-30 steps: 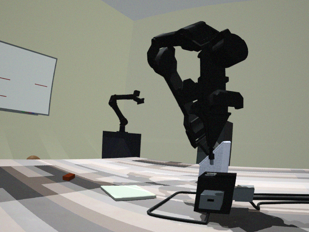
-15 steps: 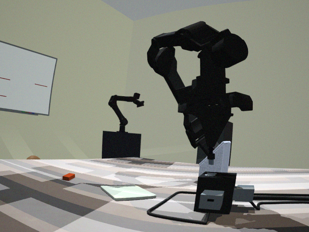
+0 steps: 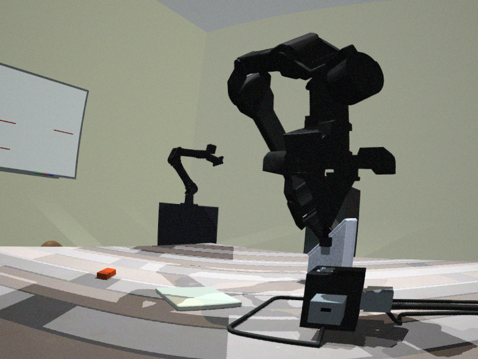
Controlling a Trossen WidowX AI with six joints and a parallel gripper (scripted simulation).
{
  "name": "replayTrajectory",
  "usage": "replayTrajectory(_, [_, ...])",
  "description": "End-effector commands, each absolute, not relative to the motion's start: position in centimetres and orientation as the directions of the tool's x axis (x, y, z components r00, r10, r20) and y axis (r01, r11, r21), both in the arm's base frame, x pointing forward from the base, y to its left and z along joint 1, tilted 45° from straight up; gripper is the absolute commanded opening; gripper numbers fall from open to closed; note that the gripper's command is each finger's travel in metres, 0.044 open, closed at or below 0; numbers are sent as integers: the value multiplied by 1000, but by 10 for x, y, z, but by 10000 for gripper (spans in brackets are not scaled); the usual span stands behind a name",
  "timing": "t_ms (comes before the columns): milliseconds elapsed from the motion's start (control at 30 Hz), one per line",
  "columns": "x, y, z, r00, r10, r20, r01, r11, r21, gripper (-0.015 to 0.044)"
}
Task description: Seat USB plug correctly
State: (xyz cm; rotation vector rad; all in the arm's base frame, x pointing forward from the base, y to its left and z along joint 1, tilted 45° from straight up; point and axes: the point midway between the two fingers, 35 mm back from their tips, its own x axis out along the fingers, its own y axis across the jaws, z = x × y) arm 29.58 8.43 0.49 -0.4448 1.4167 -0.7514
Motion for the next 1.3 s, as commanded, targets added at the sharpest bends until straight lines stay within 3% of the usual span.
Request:
replayTrajectory(0, [295, 84, 5, -16, -698, -716, 112, 710, -695, 0])
replayTrajectory(600, [295, 84, 5, -16, -698, -716, -351, 674, -650, 0])
replayTrajectory(1267, [295, 84, 5, -16, -698, -716, -772, 463, -435, 0])
